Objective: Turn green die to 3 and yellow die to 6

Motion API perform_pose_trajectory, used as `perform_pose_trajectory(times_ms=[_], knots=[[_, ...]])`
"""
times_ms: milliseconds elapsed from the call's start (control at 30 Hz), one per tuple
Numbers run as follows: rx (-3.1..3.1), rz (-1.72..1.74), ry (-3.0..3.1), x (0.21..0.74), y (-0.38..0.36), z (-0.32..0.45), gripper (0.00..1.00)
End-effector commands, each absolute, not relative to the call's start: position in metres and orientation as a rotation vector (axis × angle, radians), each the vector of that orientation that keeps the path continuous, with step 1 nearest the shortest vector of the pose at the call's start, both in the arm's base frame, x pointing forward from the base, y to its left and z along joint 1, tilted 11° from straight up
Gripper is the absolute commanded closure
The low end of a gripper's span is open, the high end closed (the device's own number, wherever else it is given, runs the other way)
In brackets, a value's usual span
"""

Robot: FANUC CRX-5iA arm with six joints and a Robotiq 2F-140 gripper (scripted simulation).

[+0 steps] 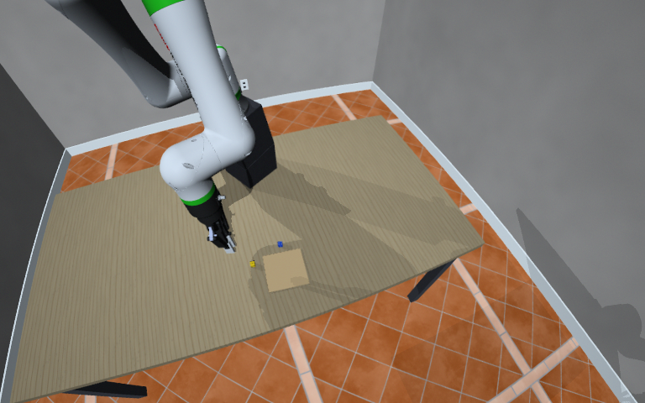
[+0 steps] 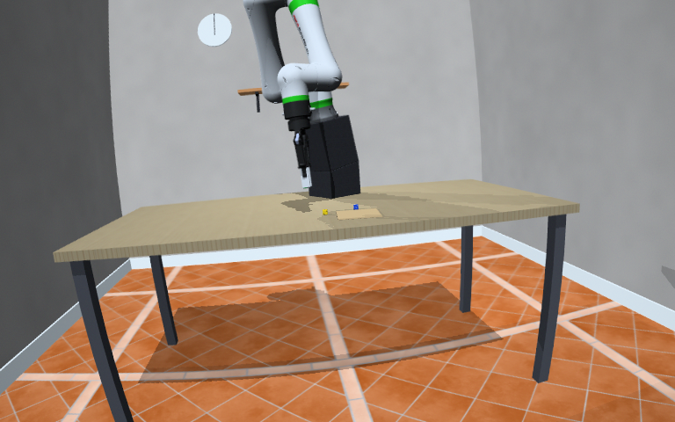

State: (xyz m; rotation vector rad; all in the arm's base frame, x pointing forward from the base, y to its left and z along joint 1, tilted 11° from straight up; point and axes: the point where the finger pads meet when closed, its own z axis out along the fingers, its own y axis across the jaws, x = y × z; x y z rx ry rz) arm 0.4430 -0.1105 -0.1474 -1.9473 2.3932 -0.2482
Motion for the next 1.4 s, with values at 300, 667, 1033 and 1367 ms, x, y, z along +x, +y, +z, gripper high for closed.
perform_pose_trajectory(times_ms=[300,667,1033,1367], knots=[[-1.858,0.025,2.237,0.441,-0.115,-0.149,0.93],[-1.802,0.138,2.145,0.442,-0.117,-0.149,0.93],[-1.704,0.313,1.996,0.441,-0.125,-0.151,0.93],[-1.576,0.489,1.805,0.44,-0.13,-0.151,0.93]])
